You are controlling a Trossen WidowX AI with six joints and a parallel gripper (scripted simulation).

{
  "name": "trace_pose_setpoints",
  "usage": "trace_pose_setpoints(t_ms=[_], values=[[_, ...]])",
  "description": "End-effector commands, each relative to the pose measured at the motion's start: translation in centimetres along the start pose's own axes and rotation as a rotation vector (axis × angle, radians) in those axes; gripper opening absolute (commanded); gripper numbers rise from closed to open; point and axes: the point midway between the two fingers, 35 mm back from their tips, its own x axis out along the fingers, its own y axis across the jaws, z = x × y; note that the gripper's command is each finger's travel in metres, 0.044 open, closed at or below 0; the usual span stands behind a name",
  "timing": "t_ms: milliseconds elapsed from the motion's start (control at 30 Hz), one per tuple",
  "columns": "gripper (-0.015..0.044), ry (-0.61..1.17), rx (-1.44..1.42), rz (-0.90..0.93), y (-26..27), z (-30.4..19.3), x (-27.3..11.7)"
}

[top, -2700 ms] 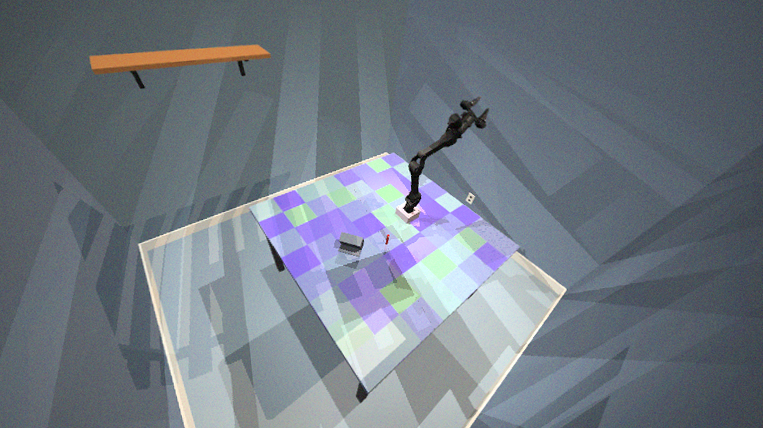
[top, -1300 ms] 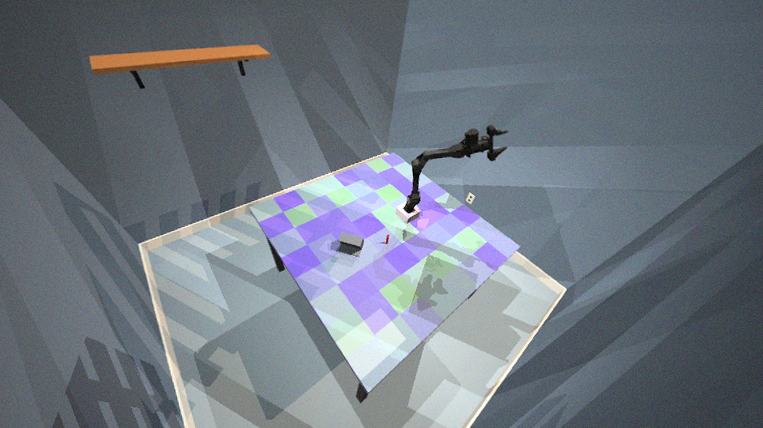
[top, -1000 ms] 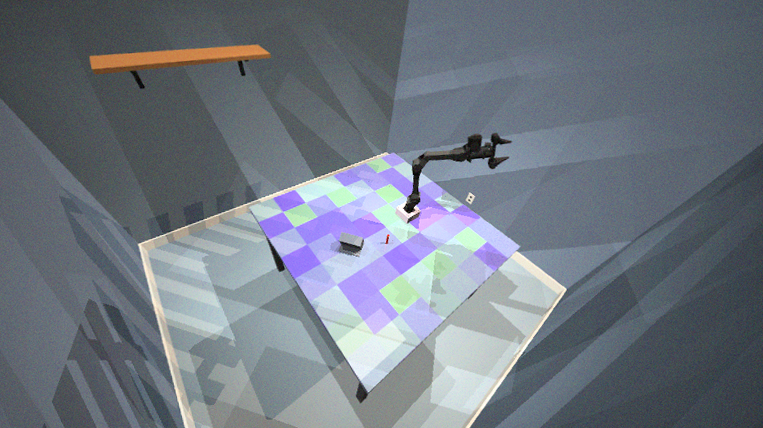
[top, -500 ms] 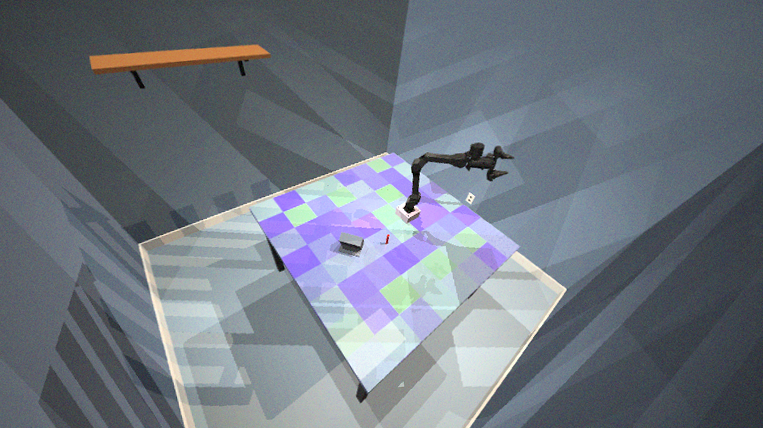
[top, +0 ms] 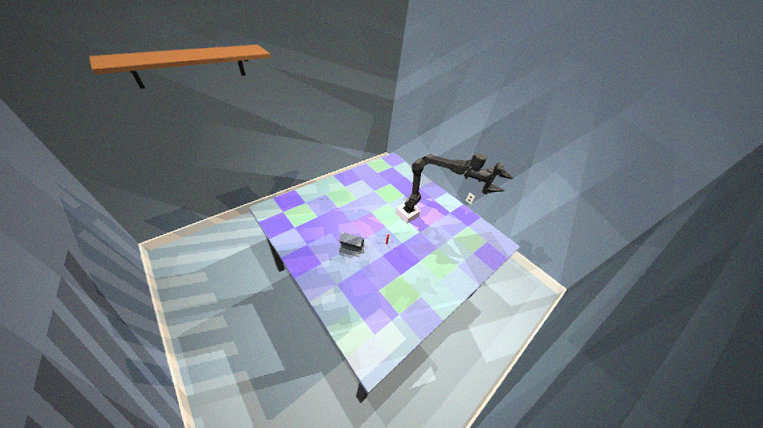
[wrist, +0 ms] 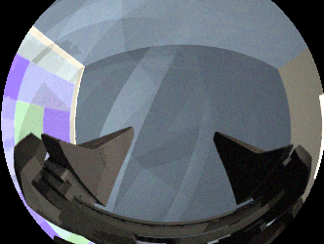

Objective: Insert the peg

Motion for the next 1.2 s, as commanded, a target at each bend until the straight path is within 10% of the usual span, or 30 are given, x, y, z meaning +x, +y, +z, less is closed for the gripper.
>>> trace_pose_setpoints(t_ms=[0,1167], values=[[0.044,0.061,0.039,0.041,1.3,-2.5,0.2],[0.044,0.597,0.435,0.279,10.9,-21.3,-5.5]])
